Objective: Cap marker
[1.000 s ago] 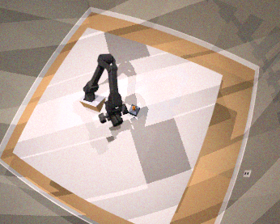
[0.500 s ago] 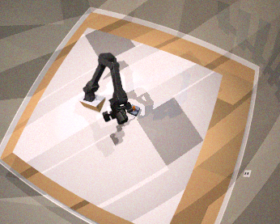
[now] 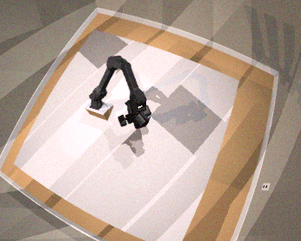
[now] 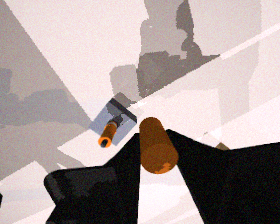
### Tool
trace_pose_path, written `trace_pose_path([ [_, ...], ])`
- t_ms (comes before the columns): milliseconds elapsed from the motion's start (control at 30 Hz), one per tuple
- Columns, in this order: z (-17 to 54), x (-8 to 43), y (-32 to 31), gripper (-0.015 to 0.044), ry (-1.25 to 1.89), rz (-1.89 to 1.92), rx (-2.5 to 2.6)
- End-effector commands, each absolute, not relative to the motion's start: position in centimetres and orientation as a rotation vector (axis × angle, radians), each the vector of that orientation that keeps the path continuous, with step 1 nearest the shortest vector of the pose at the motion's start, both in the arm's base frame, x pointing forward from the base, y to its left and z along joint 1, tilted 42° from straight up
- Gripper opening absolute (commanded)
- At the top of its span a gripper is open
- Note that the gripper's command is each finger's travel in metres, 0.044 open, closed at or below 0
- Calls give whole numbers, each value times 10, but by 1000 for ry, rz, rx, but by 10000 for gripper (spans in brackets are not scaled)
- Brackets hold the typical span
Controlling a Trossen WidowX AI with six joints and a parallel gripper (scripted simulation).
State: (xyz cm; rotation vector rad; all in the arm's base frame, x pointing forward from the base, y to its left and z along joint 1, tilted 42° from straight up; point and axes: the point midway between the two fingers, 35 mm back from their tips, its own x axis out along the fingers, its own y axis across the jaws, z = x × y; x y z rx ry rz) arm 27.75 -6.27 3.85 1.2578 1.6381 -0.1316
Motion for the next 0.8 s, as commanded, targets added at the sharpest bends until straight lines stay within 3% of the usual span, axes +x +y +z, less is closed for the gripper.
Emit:
trace_pose_path([
  [0,51,287,-59,0,1631,-129,1263],
  [767,85,312,-36,0,1632,-120,1267],
])
